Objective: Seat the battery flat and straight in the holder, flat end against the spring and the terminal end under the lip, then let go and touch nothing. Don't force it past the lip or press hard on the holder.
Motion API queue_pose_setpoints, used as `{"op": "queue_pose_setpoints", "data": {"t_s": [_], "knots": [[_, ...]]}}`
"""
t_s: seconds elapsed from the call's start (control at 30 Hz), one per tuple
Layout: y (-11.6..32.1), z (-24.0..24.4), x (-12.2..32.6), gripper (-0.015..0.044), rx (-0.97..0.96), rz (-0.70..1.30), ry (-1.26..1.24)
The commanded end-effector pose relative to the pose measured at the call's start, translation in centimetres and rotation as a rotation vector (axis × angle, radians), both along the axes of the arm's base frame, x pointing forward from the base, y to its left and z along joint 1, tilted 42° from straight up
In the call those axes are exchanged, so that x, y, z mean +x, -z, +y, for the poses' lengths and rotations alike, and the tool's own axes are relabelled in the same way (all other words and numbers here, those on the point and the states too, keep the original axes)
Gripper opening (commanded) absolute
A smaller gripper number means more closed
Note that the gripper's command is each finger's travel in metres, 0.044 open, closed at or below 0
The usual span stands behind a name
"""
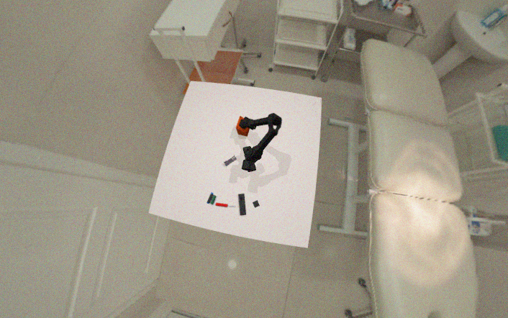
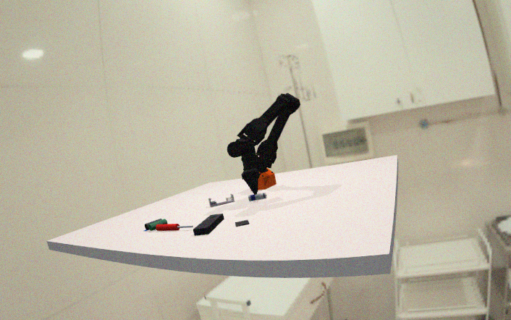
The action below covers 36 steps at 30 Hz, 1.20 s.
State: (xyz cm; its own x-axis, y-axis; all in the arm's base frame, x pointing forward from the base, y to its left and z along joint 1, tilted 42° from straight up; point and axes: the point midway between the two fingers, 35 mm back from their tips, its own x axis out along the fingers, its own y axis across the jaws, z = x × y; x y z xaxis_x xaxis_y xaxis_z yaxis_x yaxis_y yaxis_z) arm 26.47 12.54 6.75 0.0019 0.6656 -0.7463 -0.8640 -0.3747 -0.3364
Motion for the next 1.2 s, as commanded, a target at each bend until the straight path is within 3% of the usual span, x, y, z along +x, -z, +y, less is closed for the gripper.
{"op": "queue_pose_setpoints", "data": {"t_s": [0.0,0.4,0.57,0.7,1.0,1.17], "knots": [[0.7,0.5,-0.2,0.0240,0.003,0.008,0.003],[1.9,1.7,-0.3,0.0240,0.006,0.008,0.002],[1.9,1.7,-0.3,0.0109,0.006,0.008,0.002],[1.9,1.7,-0.3,0.0083,0.006,0.008,0.002],[1.4,1.8,-0.3,0.0079,-0.011,0.027,0.035],[-0.8,-0.6,-0.2,0.0079,-0.003,0.014,0.012]]}}
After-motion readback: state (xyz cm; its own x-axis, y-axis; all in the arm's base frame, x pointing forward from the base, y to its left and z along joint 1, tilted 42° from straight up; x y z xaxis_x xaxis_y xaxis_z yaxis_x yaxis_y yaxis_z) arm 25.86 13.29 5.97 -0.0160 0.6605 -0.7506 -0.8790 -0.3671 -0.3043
